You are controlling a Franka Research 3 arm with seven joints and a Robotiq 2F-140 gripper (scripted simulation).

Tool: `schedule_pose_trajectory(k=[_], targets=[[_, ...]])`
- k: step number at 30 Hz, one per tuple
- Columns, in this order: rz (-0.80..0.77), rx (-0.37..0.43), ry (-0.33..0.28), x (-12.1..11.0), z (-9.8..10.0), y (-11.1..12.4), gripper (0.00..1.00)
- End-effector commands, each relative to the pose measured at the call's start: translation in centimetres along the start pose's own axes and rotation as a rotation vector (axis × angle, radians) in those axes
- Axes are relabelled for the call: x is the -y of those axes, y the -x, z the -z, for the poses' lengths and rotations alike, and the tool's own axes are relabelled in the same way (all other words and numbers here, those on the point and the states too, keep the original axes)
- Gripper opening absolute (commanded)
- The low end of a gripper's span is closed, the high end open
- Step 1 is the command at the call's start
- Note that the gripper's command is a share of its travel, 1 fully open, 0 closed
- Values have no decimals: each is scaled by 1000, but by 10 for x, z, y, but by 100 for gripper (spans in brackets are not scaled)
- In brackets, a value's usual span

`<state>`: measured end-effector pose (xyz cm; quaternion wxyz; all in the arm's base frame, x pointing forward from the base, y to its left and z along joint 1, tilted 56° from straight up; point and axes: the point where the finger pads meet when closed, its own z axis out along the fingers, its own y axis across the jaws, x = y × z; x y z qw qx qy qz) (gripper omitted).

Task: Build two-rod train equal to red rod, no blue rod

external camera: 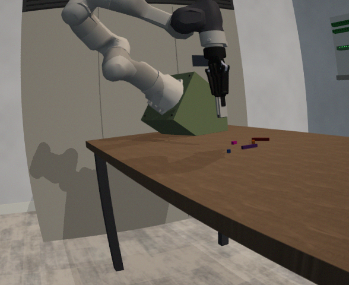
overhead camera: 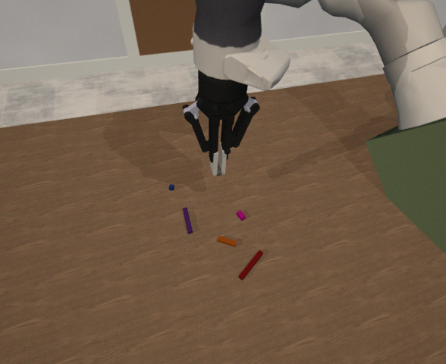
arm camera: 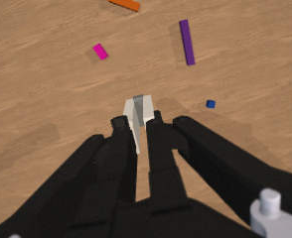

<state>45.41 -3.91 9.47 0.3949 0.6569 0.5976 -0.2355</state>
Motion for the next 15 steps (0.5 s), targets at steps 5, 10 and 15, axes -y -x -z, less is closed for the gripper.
schedule_pose_trajectory(k=[5,10,15], targets=[[18,18,-12,3,0,6,3],[-20,19,-14,-8,1,48,3],[-61,19,-13,-16,1,92,3]])
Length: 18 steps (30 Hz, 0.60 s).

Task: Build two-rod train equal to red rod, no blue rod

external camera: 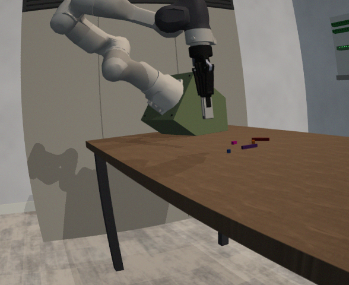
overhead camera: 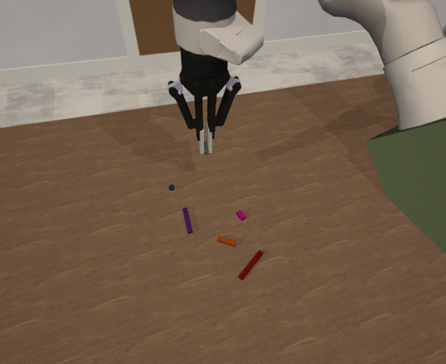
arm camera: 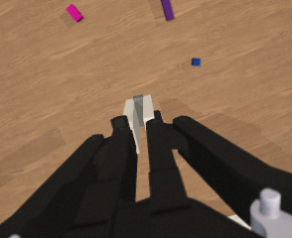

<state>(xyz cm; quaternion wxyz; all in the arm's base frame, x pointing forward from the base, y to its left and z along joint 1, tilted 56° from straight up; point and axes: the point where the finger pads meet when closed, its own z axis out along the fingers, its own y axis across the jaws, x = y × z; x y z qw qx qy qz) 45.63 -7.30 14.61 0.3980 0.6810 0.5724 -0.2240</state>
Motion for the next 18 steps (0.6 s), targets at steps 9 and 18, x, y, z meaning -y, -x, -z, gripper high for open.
schedule_pose_trajectory(k=[9,18], targets=[[-33,21,3,-11,1,78,3],[-33,21,3,-11,1,78,3]])
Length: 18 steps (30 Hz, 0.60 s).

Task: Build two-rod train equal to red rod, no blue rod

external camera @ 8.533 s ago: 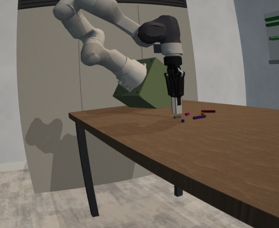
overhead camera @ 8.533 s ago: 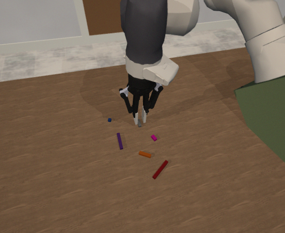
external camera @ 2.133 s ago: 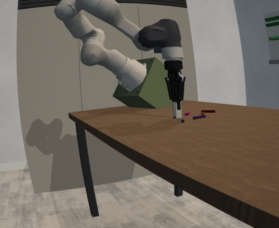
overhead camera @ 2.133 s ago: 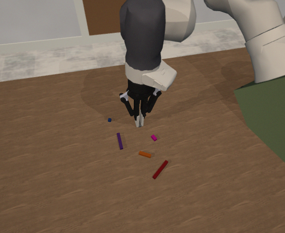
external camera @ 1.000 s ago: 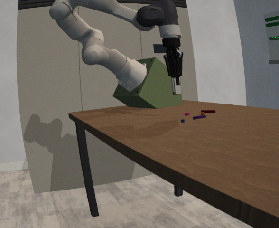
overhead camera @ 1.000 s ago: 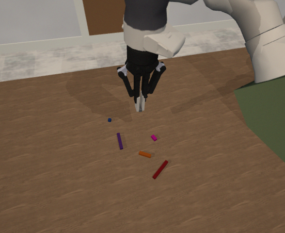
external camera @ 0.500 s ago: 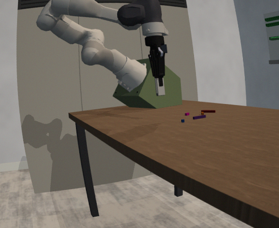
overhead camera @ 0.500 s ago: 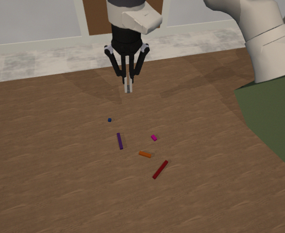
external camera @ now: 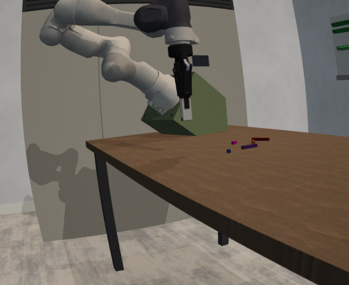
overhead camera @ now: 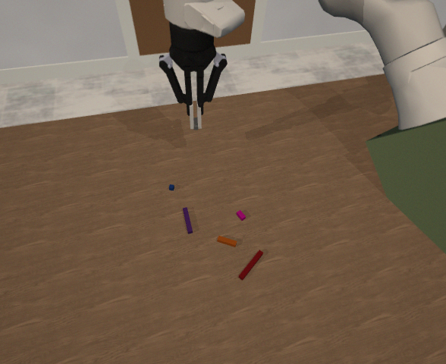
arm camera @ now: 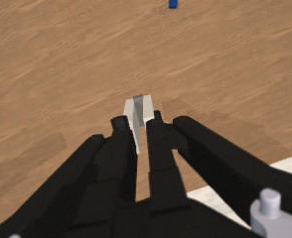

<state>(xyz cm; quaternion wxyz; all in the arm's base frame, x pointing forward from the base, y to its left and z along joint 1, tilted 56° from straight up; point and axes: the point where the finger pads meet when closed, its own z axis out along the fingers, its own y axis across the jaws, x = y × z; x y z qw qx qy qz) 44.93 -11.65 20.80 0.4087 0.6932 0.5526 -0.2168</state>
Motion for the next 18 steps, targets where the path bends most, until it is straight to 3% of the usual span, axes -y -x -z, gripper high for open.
schedule_pose_trajectory(k=[1,9,18], targets=[[19,8,-1,1,-1,3,3],[19,8,-1,1,-7,3,3],[19,8,-1,1,-41,4,3]])
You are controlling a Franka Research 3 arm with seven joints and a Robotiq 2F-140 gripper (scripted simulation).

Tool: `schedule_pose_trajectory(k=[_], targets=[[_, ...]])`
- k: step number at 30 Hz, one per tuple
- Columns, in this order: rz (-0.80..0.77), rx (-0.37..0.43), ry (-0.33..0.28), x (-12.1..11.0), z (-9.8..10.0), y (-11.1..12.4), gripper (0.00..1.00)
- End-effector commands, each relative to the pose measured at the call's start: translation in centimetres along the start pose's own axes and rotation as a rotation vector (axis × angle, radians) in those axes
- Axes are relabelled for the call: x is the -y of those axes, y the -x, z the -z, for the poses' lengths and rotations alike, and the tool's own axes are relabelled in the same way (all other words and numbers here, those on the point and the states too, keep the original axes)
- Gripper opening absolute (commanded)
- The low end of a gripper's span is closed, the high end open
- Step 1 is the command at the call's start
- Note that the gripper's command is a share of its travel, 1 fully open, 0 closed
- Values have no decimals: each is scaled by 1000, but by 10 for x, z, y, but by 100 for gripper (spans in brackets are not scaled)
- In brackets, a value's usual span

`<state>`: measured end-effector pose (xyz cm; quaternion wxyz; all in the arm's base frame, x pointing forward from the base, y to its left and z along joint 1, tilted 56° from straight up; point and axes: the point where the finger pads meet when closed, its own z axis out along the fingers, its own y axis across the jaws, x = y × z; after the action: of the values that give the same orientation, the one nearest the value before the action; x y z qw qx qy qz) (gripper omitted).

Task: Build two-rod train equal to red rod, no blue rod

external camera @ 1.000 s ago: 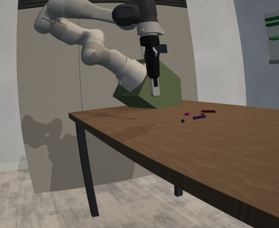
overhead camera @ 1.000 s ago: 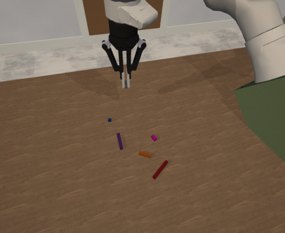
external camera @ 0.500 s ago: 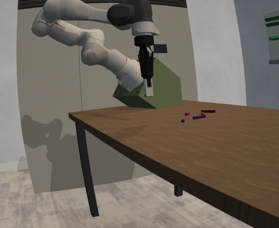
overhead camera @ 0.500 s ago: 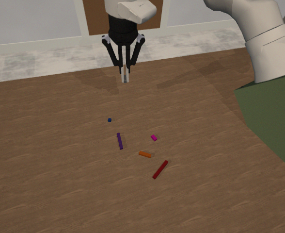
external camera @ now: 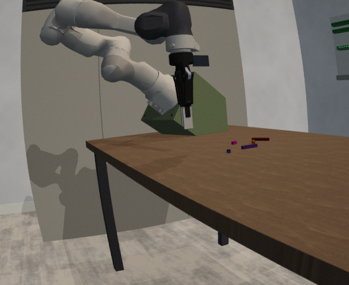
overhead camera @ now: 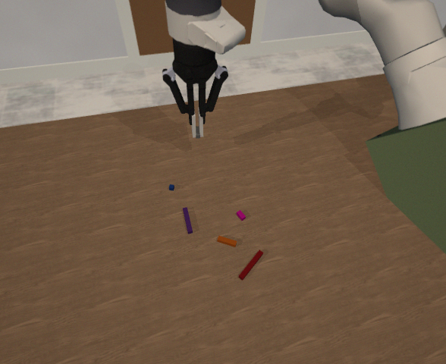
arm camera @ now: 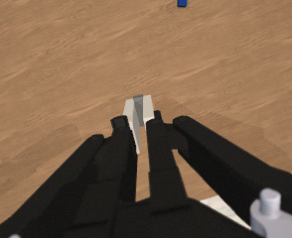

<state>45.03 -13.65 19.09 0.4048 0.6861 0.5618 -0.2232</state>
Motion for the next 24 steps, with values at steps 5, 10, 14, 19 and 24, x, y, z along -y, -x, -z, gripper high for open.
schedule_pose_trajectory(k=[5,10,14,19,24], targets=[[-9,8,1,-3,-28,5,3],[-9,8,1,-3,-47,5,3],[-9,8,1,-3,-57,5,3],[-9,8,1,-3,-63,6,3],[-9,8,1,-3,-63,6,3]])
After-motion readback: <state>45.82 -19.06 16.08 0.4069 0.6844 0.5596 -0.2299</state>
